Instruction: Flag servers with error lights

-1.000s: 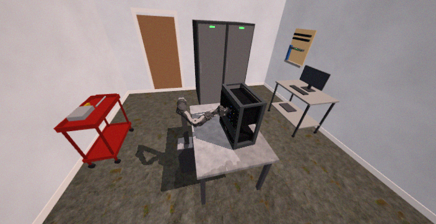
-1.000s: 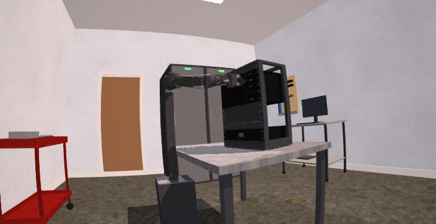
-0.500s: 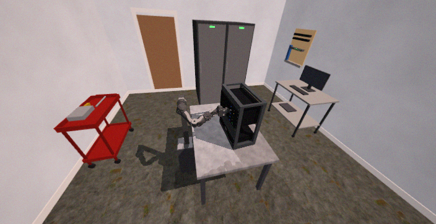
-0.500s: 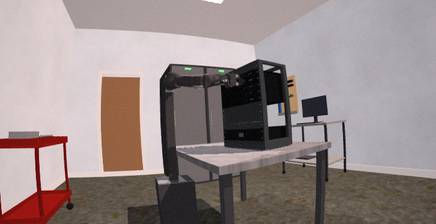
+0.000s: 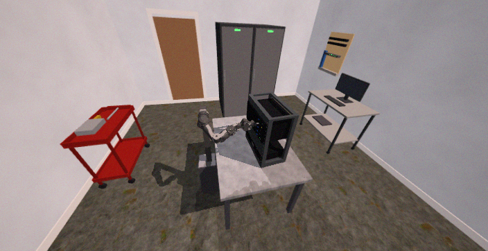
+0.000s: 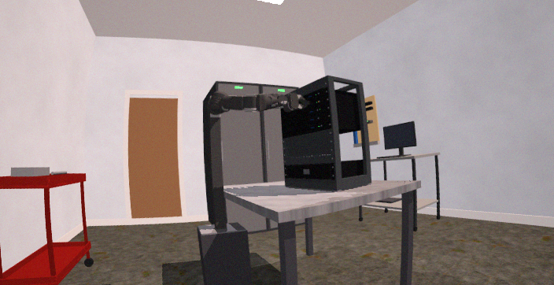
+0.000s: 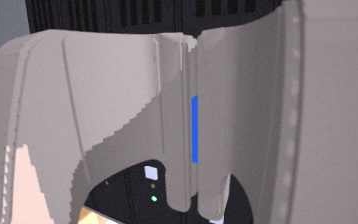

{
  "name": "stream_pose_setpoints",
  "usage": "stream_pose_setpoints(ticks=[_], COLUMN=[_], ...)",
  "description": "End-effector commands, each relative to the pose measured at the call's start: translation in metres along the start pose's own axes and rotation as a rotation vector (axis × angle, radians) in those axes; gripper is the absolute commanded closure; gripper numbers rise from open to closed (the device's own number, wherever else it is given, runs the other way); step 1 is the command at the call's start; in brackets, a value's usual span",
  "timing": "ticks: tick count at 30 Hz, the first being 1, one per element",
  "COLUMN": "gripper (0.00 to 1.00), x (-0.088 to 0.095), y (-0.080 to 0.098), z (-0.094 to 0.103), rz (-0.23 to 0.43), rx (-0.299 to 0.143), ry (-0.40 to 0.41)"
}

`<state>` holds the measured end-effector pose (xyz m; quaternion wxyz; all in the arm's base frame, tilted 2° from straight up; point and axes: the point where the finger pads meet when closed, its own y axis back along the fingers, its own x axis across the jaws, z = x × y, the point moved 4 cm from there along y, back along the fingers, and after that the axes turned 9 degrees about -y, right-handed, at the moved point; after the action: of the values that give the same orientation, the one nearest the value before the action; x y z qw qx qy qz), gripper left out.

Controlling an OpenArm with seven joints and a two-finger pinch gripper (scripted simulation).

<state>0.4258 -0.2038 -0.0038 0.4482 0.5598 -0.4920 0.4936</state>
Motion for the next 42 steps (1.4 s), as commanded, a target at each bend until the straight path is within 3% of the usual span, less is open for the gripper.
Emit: stream_pose_setpoints(ticks=[1,22,42], gripper=[1.0,1.0,1.0], x=[0.002,0.002,0.002], y=[0.0,0.017,0.021], z=[-0.002,-0.002,-0.002], rz=[0.009,0.009,0.009], rx=[0.004,0.004,0.004], ry=[-0.006,-0.006,-0.006])
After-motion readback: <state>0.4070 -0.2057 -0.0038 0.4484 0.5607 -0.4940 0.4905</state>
